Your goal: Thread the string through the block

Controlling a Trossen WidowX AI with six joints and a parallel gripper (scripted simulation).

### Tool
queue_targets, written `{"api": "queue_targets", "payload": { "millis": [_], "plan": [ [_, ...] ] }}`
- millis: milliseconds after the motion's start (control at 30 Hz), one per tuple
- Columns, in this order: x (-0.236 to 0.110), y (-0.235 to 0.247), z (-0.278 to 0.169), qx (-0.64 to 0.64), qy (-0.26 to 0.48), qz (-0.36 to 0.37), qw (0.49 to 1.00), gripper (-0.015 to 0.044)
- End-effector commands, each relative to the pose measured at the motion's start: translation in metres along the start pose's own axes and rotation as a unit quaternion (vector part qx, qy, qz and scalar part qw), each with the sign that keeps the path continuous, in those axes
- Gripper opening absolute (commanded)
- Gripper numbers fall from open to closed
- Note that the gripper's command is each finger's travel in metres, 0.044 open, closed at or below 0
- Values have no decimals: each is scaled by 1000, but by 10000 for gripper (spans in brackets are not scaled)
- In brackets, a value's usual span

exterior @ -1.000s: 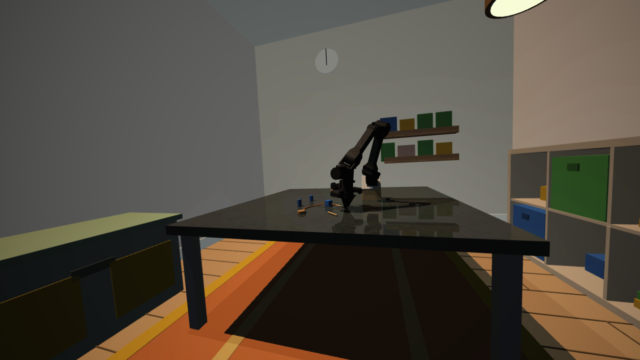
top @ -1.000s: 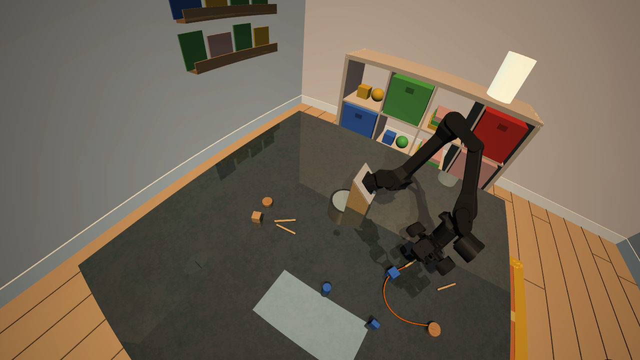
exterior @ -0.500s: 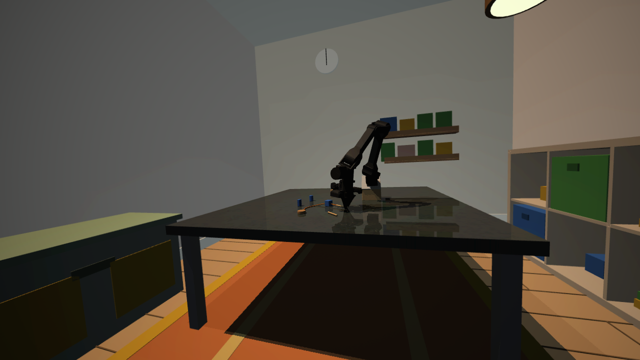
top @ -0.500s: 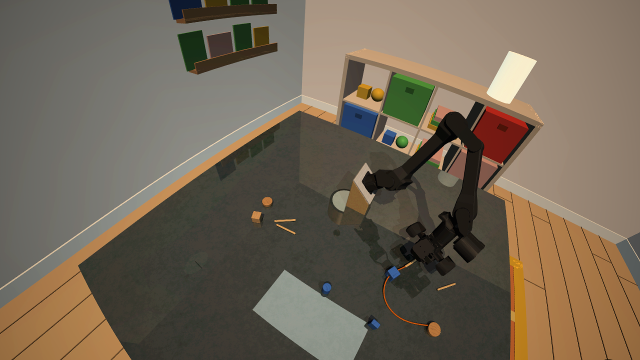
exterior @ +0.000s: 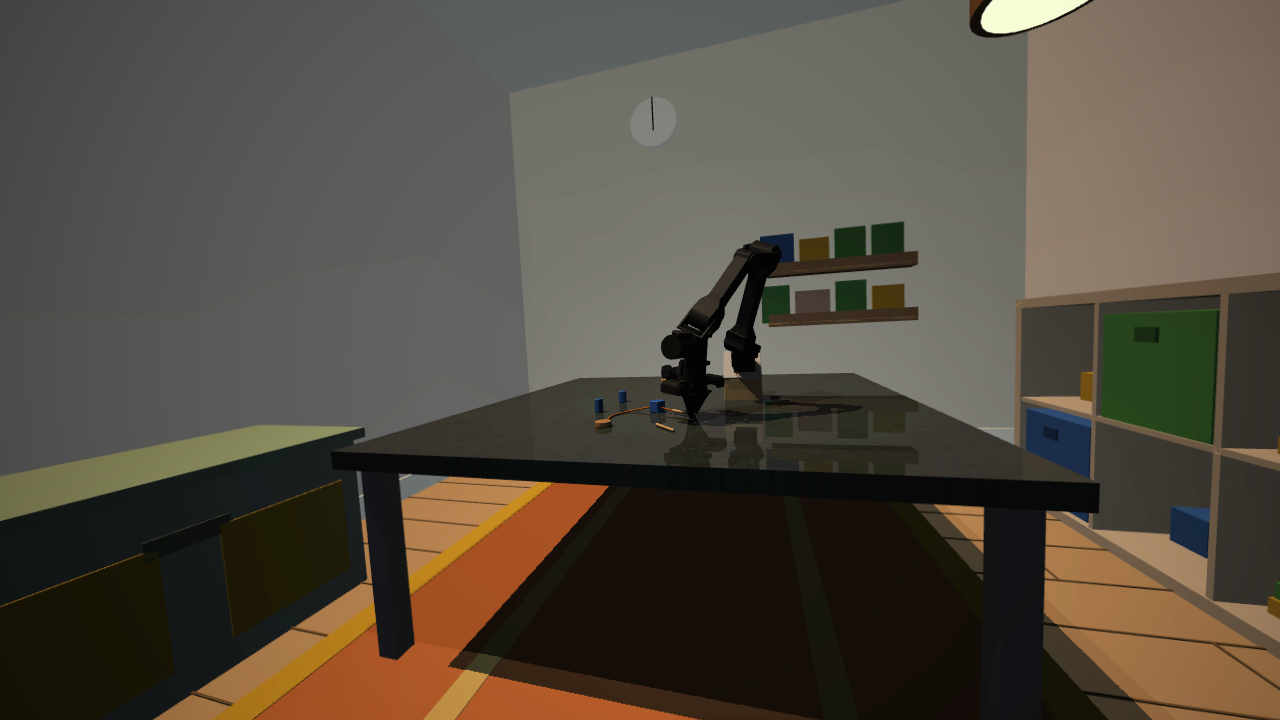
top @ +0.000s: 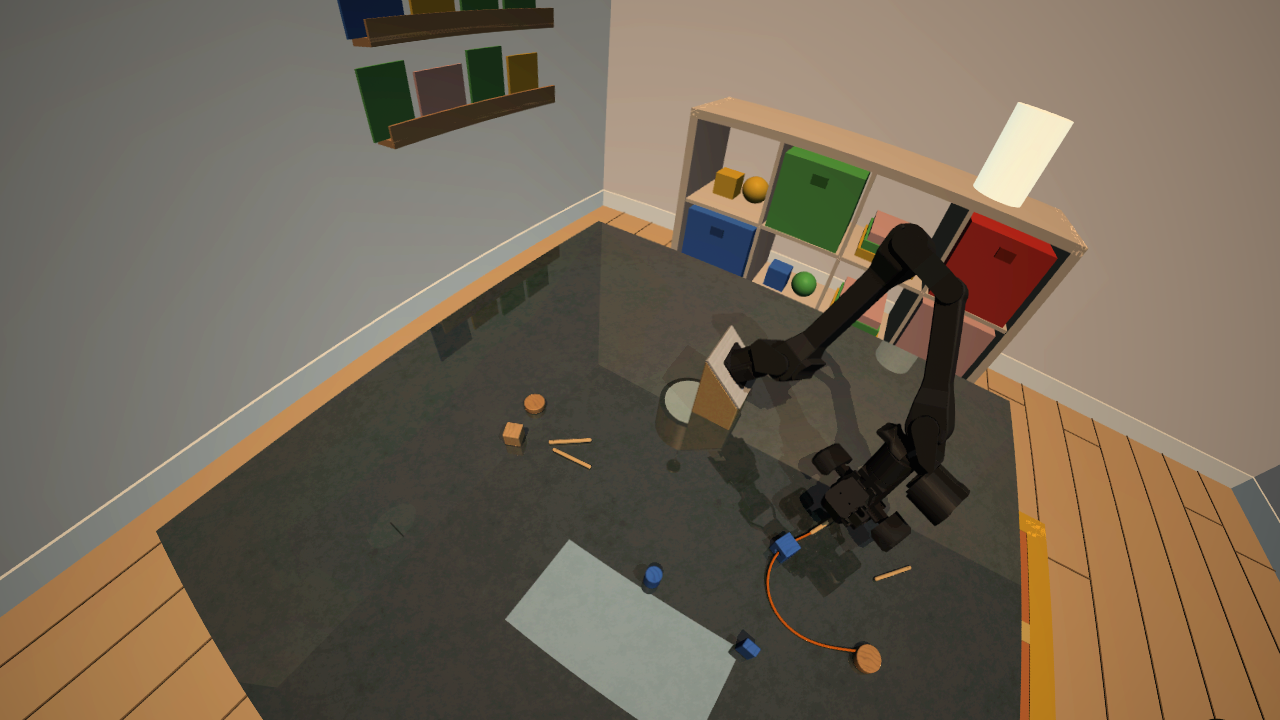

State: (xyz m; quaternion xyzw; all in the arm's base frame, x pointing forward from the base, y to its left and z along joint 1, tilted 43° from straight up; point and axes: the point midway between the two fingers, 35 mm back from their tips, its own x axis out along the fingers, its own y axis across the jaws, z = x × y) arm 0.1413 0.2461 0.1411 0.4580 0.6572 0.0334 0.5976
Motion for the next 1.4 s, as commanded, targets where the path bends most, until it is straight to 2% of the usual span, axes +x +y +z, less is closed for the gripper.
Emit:
{"api": "queue_targets", "payload": {
  "millis": [0, 267, 533, 700, 867, 1067, 1167, 1367],
  "plan": [
    [3, 1, -4, -3, 8, 0, 1000, 0],
    [3, 1, -4, -3, 8, 0, 1000, 0],
    [-10, 2, 2, -1, 0, 0, 1000, 210],
    [-77, 4, 9, -3, -2, 5, 1000, 210],
    [-80, 3, 9, -3, -2, 6, 1000, 210],
    [-77, 8, 9, -4, -5, 15, 1000, 368],
    [-96, 7, 11, -4, -5, 12, 1000, 440],
    [-103, 7, 12, -3, -7, 12, 1000, 440]
  ]
}}
